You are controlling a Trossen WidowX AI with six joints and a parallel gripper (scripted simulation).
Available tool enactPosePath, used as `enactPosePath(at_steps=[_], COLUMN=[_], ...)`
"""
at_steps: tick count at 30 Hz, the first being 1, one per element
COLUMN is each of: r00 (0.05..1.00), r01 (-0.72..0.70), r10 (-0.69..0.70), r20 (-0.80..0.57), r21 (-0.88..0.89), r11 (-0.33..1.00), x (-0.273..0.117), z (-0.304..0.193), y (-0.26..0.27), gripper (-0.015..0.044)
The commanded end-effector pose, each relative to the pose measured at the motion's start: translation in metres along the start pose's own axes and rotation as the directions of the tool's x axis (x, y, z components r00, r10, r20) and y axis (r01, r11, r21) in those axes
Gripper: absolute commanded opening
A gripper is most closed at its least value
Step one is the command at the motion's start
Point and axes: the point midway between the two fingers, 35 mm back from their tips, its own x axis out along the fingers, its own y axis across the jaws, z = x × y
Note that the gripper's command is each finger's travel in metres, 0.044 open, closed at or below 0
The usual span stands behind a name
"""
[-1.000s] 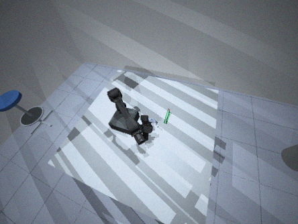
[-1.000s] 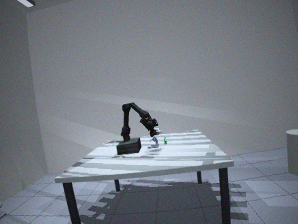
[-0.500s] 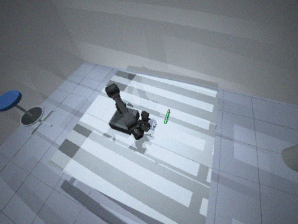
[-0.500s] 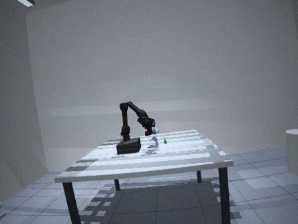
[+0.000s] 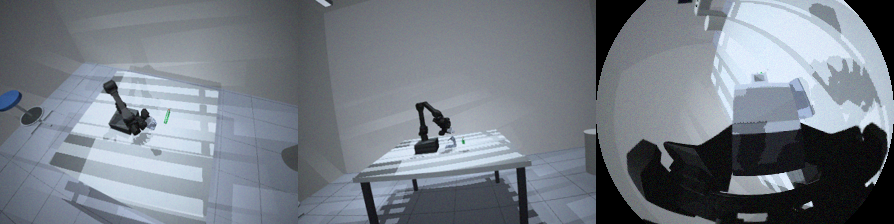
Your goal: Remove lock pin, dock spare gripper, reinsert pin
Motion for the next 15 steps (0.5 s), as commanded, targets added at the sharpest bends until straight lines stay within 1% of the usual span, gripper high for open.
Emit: enactPosePath(at_steps=[1, 15], r00=[1.000, 0.999], r01=[-0.024, -0.054], r10=[0.023, 0.049], r20=[0.010, 0.021], r21=[0.094, 0.405], r11=[0.995, 0.913], x=[0.001, 0.007], z=[-0.009, -0.040], y=[0.005, 0.008], gripper=[0.0000, 0.0000])
